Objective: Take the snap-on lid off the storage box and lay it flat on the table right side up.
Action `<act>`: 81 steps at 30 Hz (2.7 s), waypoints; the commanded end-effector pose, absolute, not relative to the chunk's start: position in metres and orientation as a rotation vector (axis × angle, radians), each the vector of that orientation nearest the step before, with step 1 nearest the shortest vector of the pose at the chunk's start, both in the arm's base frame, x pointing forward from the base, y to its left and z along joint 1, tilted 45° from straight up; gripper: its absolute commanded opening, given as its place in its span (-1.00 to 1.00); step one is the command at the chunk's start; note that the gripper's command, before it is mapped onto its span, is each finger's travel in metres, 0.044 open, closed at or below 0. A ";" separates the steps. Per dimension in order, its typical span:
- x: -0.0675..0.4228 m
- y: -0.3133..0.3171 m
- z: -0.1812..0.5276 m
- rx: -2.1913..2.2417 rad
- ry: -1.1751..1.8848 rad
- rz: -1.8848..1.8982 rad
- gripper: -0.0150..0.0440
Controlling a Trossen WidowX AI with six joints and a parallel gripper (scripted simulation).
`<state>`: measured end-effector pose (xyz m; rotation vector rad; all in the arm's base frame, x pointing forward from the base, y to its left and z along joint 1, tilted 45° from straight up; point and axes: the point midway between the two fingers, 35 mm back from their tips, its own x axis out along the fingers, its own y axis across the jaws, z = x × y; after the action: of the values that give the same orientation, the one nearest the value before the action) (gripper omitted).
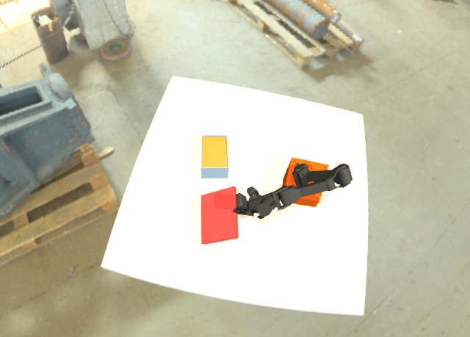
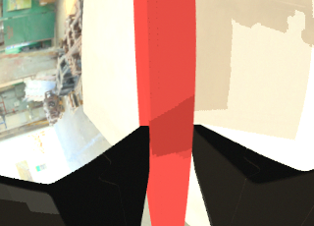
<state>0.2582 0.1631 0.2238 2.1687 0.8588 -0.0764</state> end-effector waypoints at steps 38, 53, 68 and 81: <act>0.262 0.184 0.202 2.180 0.842 -0.080 -0.49; 0.262 0.193 0.193 2.180 0.842 -0.080 -0.49; 0.263 0.201 0.185 2.181 0.842 -0.080 -0.49; 0.263 0.209 0.177 2.181 0.843 -0.081 -0.49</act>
<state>0.2609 0.2092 0.1779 2.1711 0.8610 -0.0773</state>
